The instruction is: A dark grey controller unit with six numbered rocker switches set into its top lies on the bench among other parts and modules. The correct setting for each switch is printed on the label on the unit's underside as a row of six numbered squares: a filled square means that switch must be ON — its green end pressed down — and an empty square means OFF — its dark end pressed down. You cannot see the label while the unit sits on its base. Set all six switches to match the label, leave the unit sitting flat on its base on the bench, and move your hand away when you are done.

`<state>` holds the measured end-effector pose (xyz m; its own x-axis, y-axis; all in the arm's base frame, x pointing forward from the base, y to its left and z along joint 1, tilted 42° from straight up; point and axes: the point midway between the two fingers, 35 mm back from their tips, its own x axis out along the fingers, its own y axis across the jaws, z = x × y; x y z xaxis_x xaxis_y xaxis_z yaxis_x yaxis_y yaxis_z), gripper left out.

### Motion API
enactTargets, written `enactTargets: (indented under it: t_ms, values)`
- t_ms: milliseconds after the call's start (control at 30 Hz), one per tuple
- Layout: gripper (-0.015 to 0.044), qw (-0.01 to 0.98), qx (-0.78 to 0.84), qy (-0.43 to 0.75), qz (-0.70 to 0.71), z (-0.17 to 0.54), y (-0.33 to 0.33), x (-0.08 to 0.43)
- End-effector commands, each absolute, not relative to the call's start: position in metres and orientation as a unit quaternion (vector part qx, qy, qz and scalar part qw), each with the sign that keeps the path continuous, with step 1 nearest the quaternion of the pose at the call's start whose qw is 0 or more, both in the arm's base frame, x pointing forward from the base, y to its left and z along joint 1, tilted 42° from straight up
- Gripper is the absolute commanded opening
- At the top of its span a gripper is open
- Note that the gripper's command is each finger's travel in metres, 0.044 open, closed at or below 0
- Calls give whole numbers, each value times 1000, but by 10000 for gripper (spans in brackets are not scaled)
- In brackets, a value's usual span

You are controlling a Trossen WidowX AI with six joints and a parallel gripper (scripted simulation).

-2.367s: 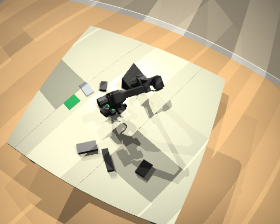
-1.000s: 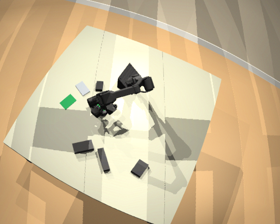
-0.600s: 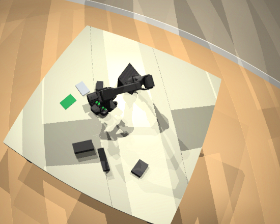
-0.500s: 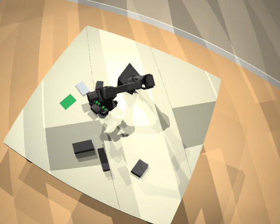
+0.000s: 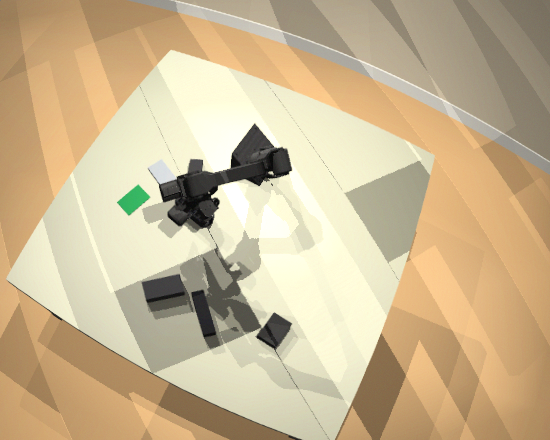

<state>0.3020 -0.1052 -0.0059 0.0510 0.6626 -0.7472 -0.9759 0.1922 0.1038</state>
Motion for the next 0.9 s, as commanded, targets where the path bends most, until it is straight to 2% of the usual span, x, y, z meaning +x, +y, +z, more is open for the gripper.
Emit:
enactTargets:
  t_ms: [0,200,867]
  values:
    - [151,688,-227,347,595,-29,-117,310]
    - [0,688,-228,347,595,-30,-118,310]
    - [0,688,-226,347,596,-30,-117,310]
